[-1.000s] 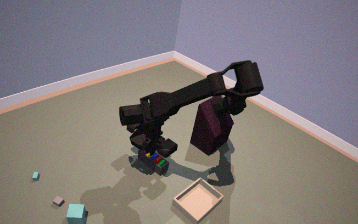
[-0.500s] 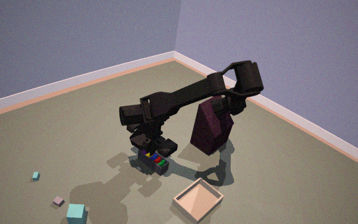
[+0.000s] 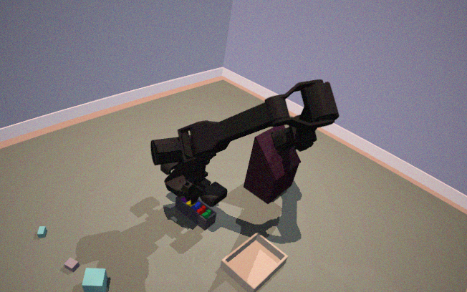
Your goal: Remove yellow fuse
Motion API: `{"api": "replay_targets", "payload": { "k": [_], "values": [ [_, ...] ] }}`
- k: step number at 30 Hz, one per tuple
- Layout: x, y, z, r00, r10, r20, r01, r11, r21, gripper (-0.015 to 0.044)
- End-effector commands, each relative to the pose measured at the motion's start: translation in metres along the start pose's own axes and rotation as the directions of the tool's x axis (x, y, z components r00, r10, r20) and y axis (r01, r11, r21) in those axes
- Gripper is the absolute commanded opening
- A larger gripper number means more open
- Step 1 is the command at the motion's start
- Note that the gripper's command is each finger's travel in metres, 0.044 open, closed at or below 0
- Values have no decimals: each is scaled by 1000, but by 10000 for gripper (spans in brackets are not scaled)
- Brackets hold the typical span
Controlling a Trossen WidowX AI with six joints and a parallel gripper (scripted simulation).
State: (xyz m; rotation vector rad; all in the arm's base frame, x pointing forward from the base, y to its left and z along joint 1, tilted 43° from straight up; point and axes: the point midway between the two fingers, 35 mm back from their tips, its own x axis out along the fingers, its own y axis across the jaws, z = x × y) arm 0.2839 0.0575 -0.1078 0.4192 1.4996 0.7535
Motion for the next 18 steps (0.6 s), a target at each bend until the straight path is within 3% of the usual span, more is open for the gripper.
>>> {"api": "replay_targets", "payload": {
  "k": [1, 9, 18],
  "values": [
    [0, 0, 0, 1000, 0, 0, 0, 1000, 0, 57],
    [0, 0, 0, 1000, 0, 0, 0, 1000, 0, 3],
    [-2, 0, 0, 1000, 0, 0, 0, 1000, 0, 0]
  ]
}}
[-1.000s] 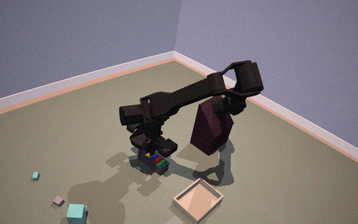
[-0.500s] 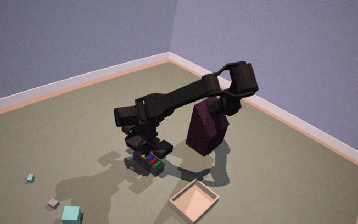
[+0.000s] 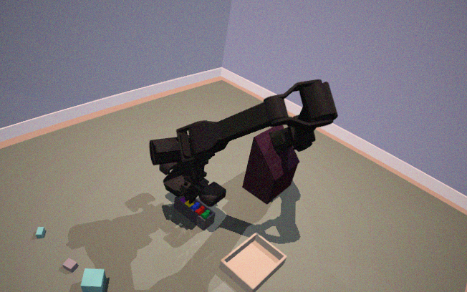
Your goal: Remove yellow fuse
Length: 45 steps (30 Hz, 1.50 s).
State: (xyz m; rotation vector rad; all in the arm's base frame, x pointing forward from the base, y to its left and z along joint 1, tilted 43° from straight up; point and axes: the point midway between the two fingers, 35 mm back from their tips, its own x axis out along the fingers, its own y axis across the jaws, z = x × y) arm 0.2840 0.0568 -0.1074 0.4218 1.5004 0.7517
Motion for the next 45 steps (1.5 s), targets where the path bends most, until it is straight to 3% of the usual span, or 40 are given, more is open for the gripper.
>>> {"api": "replay_targets", "payload": {
  "k": [1, 45],
  "values": [
    [-2, 0, 0, 1000, -1, 0, 1, 1000, -3, 0],
    [-23, 0, 1, 1000, 0, -1, 0, 1000, -1, 0]
  ]
}}
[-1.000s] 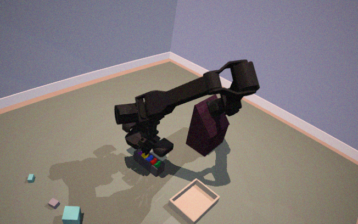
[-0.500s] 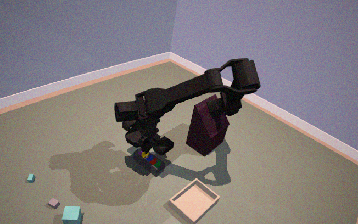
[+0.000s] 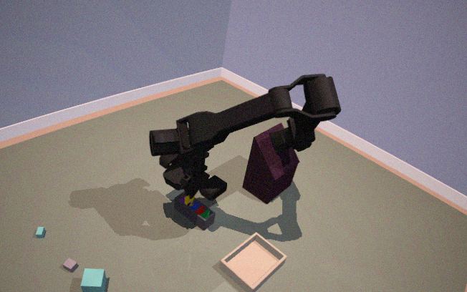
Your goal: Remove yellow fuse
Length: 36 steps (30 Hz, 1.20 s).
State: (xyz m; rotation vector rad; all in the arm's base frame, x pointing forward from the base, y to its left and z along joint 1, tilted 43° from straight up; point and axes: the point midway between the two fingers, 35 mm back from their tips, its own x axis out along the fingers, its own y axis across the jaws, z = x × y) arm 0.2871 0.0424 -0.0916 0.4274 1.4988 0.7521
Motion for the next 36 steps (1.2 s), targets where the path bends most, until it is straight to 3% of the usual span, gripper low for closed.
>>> {"api": "replay_targets", "payload": {
  "k": [1, 36],
  "values": [
    [-2, 0, 0, 1000, -4, -3, 4, 1000, -4, 0],
    [-28, 0, 0, 1000, -3, -3, 3, 1000, -3, 0]
  ]
}}
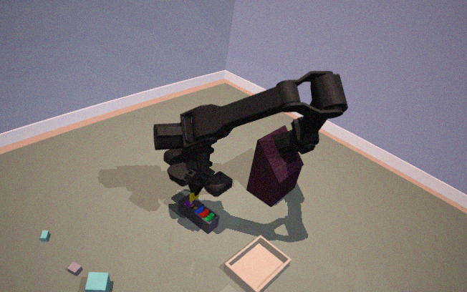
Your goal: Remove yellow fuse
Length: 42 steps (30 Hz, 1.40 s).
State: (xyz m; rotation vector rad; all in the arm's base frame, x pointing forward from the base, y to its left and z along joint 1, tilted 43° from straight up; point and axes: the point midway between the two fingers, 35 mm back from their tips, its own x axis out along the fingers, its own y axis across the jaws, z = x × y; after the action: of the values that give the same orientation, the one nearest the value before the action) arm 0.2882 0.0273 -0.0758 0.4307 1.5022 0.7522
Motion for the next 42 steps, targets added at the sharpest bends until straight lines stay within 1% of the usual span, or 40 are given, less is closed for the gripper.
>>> {"api": "replay_targets", "payload": {
  "k": [1, 9, 12, 27, 42],
  "values": [
    [-7, 0, 0, 1000, -6, -1, 6, 1000, -6, 0],
    [-16, 0, 0, 1000, -6, -1, 6, 1000, -6, 0],
    [-17, 9, 5, 1000, -11, -2, 11, 1000, -5, 0],
    [-18, 109, 31, 999, -35, 1, 35, 999, -3, 0],
    [-16, 218, 20, 1000, -2, 1, 2, 1000, -6, 0]
  ]
}}
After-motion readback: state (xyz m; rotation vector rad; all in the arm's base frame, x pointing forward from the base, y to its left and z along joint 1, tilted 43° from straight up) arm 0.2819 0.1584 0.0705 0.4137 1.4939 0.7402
